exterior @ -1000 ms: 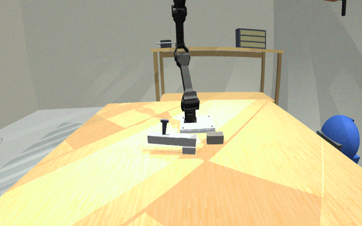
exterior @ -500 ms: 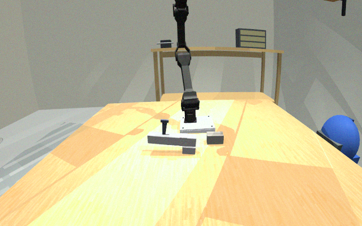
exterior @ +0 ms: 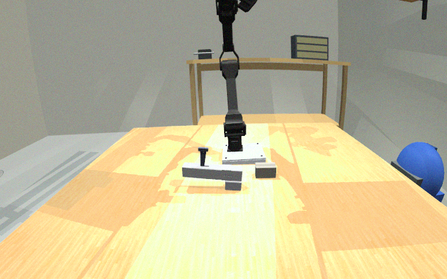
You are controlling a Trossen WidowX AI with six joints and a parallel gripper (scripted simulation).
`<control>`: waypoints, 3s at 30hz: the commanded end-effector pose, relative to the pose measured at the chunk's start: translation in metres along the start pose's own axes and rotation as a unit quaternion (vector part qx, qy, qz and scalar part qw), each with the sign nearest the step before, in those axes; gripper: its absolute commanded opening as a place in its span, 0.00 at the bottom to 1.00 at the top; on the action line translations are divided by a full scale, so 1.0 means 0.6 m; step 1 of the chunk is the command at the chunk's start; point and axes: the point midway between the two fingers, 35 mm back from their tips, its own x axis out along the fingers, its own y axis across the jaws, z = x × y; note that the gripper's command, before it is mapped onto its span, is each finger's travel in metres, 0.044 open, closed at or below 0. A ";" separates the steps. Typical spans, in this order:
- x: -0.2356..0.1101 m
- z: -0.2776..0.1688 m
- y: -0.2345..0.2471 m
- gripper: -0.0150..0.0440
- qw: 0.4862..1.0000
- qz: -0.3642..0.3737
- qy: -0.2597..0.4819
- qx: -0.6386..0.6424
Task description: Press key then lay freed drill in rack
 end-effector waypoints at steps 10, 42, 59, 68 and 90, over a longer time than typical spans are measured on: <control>0.102 -0.249 0.123 0.25 0.963 0.106 0.241 0.064; -0.072 -0.676 0.337 0.25 0.601 0.207 0.731 0.248; -0.085 -0.700 0.353 0.25 0.592 0.206 0.739 0.248; -0.081 -0.704 0.357 0.25 0.592 0.206 0.739 0.248; -0.086 -0.713 0.363 0.25 0.592 0.206 0.739 0.248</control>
